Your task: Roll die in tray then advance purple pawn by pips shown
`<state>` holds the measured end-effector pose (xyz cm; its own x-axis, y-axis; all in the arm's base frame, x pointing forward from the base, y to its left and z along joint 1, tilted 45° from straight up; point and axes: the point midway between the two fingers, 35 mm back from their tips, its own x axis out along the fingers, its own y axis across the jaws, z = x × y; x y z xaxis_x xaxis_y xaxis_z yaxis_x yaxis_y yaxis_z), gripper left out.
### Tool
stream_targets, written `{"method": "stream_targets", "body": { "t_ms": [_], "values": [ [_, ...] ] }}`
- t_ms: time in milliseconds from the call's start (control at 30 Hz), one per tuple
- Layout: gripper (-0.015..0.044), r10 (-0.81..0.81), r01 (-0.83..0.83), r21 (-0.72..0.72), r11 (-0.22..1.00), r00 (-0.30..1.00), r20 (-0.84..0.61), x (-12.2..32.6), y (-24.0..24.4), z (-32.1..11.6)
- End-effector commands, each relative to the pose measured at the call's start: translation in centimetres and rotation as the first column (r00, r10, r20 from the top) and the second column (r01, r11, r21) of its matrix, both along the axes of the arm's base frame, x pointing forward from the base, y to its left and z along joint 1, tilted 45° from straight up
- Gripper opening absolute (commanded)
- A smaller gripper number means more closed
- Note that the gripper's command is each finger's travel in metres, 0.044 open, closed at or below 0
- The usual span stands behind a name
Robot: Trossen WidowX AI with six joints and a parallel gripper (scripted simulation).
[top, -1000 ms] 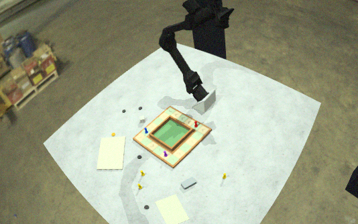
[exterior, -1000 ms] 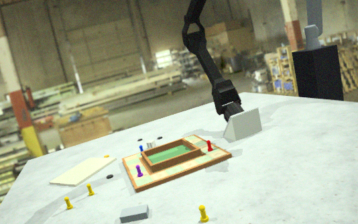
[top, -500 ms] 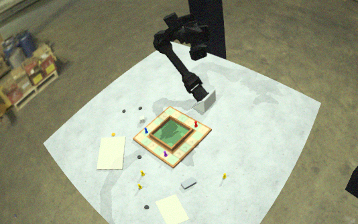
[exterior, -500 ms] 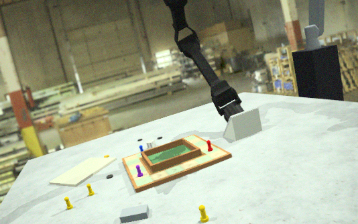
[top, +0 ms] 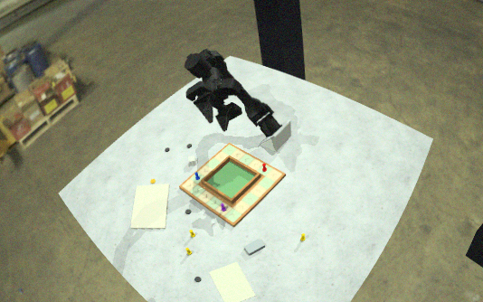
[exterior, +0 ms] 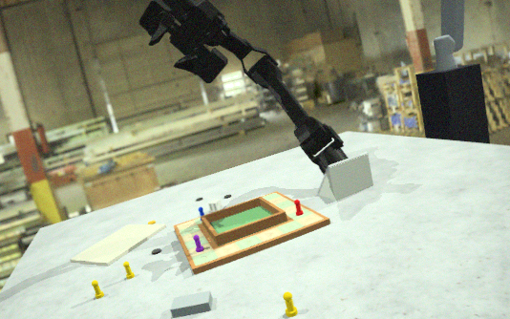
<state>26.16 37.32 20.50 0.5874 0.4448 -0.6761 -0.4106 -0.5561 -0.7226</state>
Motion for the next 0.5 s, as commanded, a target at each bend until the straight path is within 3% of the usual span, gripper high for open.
{"method": "stream_targets", "body": {
  "t_ms": [0, 233, 467],
  "values": [
    [0.0275, -0.263, 0.259, -0.07, 0.963, 0.964, -0.049, 3.8, -6.6, -1.2],
    [0.0275, -0.615, 0.598, -0.177, 0.782, 0.786, -0.066, 7.0, -17.2, -2.2],
    [0.0275, -0.877, 0.841, -0.277, 0.466, 0.48, -0.017, 7.0, -28.2, -2.4]
  ]
}}
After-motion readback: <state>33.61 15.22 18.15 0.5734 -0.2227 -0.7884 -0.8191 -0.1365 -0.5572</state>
